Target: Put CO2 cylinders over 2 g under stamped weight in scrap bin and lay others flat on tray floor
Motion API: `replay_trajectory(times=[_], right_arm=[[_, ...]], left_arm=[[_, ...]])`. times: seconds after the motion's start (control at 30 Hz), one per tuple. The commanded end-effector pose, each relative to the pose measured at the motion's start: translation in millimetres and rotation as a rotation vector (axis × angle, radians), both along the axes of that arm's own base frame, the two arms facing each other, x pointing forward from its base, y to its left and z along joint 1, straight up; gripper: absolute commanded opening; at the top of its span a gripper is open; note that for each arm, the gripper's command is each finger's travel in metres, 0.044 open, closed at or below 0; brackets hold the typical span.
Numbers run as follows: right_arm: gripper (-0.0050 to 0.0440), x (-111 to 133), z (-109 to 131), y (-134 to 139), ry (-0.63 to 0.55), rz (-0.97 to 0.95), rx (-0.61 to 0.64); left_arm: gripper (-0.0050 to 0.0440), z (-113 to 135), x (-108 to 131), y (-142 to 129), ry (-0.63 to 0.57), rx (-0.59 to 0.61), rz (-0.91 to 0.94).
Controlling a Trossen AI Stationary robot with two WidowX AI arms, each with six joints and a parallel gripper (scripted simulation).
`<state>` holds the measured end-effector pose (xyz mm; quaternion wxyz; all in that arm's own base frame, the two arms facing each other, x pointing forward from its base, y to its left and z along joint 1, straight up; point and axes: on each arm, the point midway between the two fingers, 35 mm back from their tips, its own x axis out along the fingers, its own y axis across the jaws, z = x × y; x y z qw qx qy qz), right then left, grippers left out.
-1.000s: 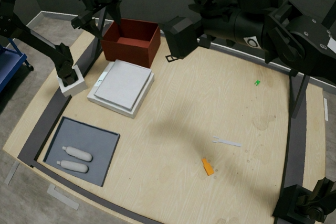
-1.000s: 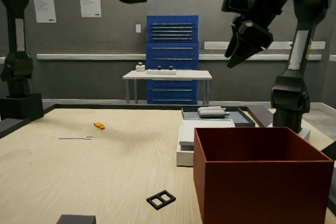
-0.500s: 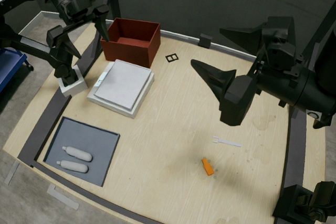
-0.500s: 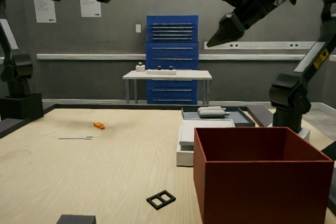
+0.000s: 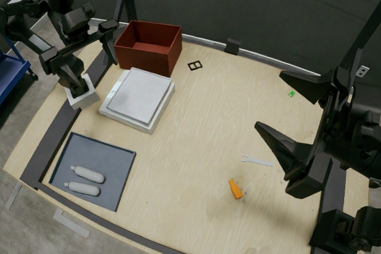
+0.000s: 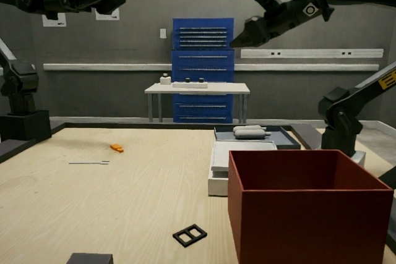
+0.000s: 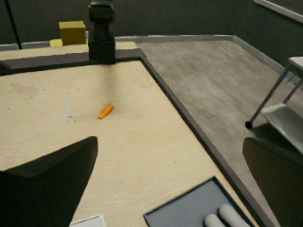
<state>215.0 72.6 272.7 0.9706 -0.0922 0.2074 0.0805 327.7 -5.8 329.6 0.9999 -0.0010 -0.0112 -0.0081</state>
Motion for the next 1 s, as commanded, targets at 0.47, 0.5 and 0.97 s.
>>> replay_trajectory(times=[0.47,0.5,0.97], right_arm=[[0.0440,79,8,-59,-0.228,-0.137,0.142],[0.0440,84,20,-61,-0.289,-0.140,0.157],[0.0440,101,51,-73,-0.472,-0.158,0.195]], left_arm=[[0.0440,0,-14,6,-0.047,0.004,0.016],[0.0440,-1,-14,6,-0.045,0.004,0.017],[0.0440,0,-13,6,-0.043,0.002,0.016]])
